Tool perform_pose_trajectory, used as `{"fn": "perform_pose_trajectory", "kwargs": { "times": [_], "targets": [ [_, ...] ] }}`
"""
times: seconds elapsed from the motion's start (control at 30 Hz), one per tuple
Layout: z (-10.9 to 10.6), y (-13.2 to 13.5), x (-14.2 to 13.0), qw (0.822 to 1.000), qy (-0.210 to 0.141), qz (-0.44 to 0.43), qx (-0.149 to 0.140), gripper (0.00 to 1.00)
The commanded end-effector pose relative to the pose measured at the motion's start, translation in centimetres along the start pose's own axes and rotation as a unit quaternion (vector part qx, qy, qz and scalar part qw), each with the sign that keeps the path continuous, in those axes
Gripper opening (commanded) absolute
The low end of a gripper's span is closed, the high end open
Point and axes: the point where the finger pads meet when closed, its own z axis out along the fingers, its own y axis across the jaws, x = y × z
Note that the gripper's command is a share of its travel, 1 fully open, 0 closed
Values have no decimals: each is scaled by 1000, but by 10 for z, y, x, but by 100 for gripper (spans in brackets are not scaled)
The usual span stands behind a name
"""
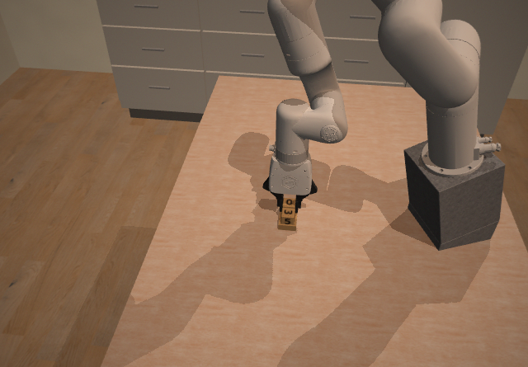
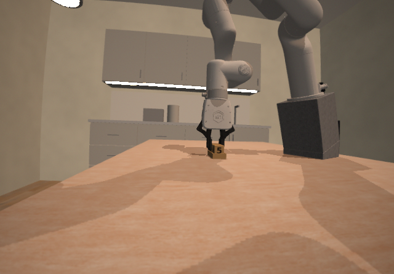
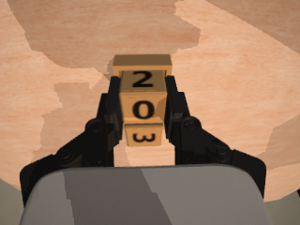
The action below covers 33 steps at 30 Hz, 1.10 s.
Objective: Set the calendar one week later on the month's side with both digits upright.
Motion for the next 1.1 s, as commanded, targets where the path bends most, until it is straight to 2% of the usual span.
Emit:
{"fn": "perform_pose_trajectory", "kwargs": {
  "times": [0.0, 0.17, 0.2, 0.37, 0.4, 0.87, 1.07],
  "targets": [
    [0, -1, 0, 1000, 0, 0, 1, 33],
    [0, -1, 0, 1000, 0, 0, 1, 37],
    [0, -1, 0, 1000, 0, 0, 1, 41],
    [0, -1, 0, 1000, 0, 0, 1, 45],
    [0, -1, 0, 1000, 0, 0, 1, 49],
    [-2, -1, 0, 1000, 0, 0, 1, 49],
    [-21, -1, 0, 1000, 0, 0, 1, 49]
  ]
}}
